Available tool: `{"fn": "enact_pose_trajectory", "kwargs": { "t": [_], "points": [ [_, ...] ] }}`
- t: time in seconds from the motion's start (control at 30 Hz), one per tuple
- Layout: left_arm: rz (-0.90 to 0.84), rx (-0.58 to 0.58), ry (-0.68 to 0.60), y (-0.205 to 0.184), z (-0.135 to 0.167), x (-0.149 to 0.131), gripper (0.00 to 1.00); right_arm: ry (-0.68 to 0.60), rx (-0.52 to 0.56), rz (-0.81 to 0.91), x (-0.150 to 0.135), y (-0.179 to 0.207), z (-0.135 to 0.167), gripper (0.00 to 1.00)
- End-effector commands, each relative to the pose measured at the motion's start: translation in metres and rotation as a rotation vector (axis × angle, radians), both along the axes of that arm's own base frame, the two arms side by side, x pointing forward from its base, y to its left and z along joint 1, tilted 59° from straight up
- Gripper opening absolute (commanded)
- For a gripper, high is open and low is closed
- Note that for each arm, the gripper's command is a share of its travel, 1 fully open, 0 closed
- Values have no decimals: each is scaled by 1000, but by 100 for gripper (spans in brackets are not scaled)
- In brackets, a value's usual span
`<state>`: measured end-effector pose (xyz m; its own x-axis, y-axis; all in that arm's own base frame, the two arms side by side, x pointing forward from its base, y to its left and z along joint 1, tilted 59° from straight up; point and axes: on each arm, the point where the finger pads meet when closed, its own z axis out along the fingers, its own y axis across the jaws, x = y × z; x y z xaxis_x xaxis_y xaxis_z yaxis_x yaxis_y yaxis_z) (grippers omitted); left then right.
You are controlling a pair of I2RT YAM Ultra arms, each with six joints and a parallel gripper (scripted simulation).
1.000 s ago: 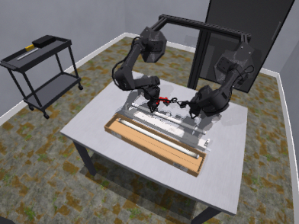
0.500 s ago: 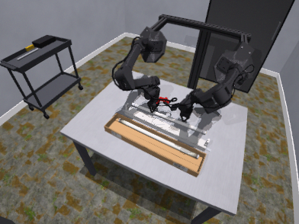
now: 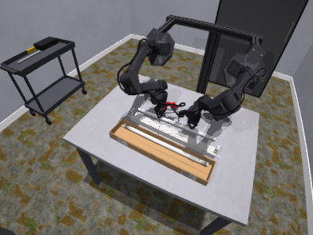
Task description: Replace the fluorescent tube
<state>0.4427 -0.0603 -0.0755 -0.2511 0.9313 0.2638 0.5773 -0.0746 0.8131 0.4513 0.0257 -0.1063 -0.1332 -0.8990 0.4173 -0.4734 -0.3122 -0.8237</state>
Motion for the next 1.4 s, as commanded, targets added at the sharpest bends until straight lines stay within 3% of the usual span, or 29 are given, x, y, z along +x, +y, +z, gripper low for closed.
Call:
{"fn": "enact_pose_trajectory", "kwargs": {
  "t": [0.0, 0.1, 0.47, 0.53, 0.57, 1.1, 1.13, 1.37],
  "points": [
    [-46, -7, -4, -10, -6, 11, 49, 67, -10, 36, -12, 8, -23, 11],
    [-39, -4, 9, -10, -9, 6, 49, 67, -10, 36, -12, 8, -23, 11],
    [-46, -5, -4, 1, -23, 36, 49, 67, -10, 36, -12, 8, -23, 11],
    [-47, 7, 31, 0, -25, 22, 49, 67, -10, 36, -12, 8, -23, 11],
    [-50, 8, 34, 0, -27, 18, 11, 67, -10, 36, -12, 8, -23, 11],
    [-50, 9, 40, 1, -29, 17, 11, 66, -9, 36, -12, 8, -23, 11],
    [-50, 9, 40, 1, -29, 17, 11, 66, -9, 36, -12, 8, -23, 49],
    [-50, 9, 40, 1, -29, 17, 11, 66, -9, 36, -12, 8, -23, 49]
  ]
}}
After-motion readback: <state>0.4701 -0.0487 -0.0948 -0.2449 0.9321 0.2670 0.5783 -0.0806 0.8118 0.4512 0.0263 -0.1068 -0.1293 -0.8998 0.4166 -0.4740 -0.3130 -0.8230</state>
